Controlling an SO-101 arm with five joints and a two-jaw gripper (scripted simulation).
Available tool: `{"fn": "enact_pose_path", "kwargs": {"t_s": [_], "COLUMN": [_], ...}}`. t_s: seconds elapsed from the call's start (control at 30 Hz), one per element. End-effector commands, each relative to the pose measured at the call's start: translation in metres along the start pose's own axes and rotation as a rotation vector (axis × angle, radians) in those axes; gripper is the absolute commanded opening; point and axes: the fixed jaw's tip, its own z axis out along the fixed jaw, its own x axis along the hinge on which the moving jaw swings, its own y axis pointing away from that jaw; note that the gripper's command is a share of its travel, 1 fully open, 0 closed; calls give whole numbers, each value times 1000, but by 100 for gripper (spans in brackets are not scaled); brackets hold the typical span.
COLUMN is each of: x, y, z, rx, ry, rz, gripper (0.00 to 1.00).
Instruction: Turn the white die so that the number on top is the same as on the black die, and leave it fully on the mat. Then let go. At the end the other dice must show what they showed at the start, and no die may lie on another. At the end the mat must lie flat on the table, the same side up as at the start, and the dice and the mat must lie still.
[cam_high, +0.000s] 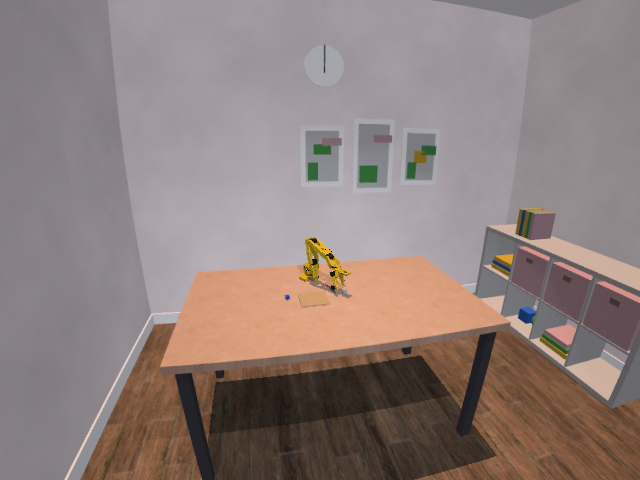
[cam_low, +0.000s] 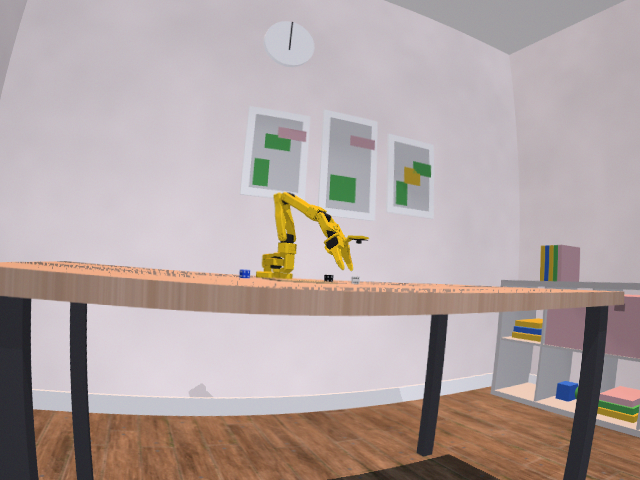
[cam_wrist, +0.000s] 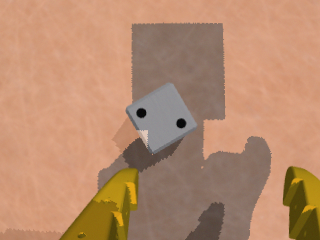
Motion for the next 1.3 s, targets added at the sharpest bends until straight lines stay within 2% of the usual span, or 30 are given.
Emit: {"fn": "enact_pose_path", "kwargs": {"t_s": [0.0,0.53,0.67,0.8,0.97,1.03,1.27], "x": [-16,-16,-21,-33,-53,-53,-74], "y": [1,1,1,1,1,1,1], "z": [-7,-7,-11,-23,-48,-48,-85], "rx": [-3,-3,-3,-3,-4,-4,-4], "ry": [-71,-73,-100,-176,-321,-321,-511], "rz": [-2,-2,-2,-2,-2,-2,-2], "gripper": [28,28,28,28,28,28,28]}}
